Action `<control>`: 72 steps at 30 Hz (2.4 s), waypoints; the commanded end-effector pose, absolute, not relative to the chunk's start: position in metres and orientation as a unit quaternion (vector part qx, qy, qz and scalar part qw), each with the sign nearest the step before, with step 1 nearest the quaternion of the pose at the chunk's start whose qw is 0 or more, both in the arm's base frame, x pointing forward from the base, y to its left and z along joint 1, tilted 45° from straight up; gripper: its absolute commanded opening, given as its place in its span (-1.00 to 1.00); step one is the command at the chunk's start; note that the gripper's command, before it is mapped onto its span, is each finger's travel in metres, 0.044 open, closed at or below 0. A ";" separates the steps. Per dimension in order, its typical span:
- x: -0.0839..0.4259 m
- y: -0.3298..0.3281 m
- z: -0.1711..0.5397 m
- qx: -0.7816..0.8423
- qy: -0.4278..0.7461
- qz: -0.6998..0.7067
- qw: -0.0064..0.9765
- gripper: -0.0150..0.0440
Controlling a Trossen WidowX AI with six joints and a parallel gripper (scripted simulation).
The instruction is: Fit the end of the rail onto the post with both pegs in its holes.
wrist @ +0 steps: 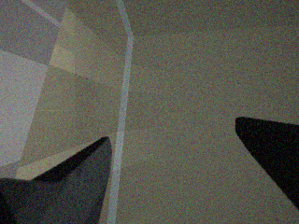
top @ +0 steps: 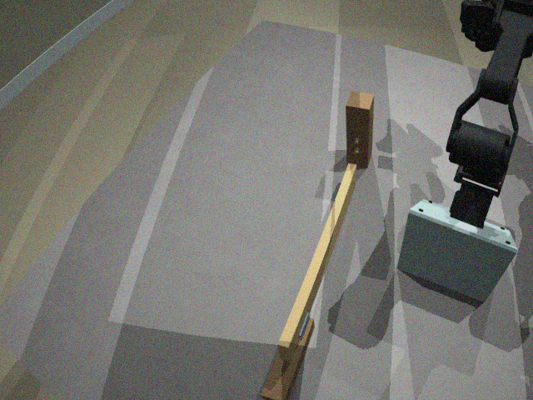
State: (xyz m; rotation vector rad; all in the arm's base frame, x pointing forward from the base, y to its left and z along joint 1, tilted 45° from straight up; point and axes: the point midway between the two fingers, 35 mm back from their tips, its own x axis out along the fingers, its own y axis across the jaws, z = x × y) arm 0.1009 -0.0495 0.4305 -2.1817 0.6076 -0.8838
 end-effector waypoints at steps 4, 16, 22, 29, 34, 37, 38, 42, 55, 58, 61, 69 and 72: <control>0.101 -0.058 0.431 -0.832 0.223 -0.339 0.378 1.00; 0.137 -0.125 0.411 -0.729 0.161 -0.275 0.606 1.00; 0.175 -0.145 0.391 -0.663 0.149 -0.224 0.699 1.00; 0.236 -0.149 0.354 -0.578 0.157 -0.144 0.788 1.00; 0.281 -0.135 0.321 -0.524 0.178 -0.082 0.829 1.00; 0.306 -0.121 0.297 -0.494 0.200 -0.043 0.845 1.00; 0.313 -0.115 0.288 -0.485 0.208 -0.030 0.849 1.00; 0.341 -0.087 0.254 -0.453 0.242 0.020 0.857 1.00; 0.357 -0.003 0.133 -0.480 0.408 0.163 0.759 1.00; 0.347 0.007 0.106 -0.515 0.454 0.193 0.702 1.00; 0.328 0.008 0.076 -0.555 0.510 0.224 0.618 1.00; 0.260 -0.002 0.023 -0.686 0.611 0.325 0.224 1.00; 0.262 -0.002 0.022 -0.689 0.611 0.326 0.214 1.00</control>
